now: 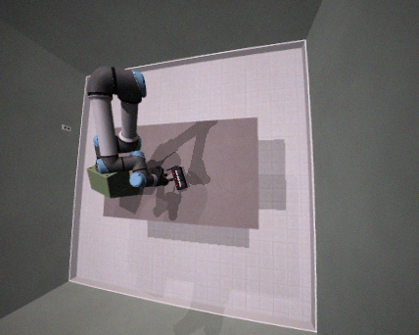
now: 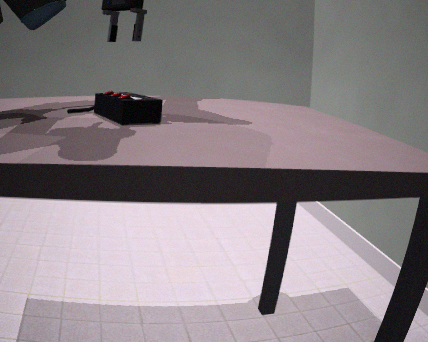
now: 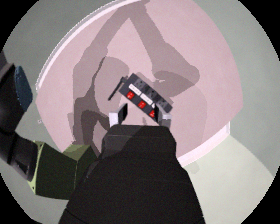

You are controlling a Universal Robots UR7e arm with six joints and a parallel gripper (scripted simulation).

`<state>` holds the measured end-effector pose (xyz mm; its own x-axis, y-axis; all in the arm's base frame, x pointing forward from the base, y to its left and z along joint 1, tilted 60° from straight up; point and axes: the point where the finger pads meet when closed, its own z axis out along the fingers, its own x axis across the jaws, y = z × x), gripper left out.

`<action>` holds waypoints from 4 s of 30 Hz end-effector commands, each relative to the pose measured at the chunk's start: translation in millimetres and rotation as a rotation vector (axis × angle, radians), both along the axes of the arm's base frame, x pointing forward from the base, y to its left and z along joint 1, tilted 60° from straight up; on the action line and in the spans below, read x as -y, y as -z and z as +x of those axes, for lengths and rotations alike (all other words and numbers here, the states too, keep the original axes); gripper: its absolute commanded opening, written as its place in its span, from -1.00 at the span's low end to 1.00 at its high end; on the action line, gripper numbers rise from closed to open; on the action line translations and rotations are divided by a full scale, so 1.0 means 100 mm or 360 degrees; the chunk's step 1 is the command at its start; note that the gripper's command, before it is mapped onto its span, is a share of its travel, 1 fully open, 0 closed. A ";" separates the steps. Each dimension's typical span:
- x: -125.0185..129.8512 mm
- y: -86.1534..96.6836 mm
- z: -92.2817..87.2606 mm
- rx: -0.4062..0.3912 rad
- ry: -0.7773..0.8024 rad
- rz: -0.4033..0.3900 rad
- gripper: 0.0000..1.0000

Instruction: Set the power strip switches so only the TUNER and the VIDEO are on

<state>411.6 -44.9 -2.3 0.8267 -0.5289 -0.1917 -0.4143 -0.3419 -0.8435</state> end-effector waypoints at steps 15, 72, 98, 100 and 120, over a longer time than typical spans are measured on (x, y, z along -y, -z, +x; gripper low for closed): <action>-0.06 0.06 0.17 -0.0786 0.0514 0.0370 1.00; -0.33 0.33 0.20 -0.2702 0.1758 0.1322 1.00; -0.35 0.34 0.19 -0.2763 0.1797 0.1352 -1.00; -0.35 0.34 0.19 -0.2763 0.1797 0.1352 -1.00; -0.35 0.34 0.19 -0.2763 0.1797 0.1352 -1.00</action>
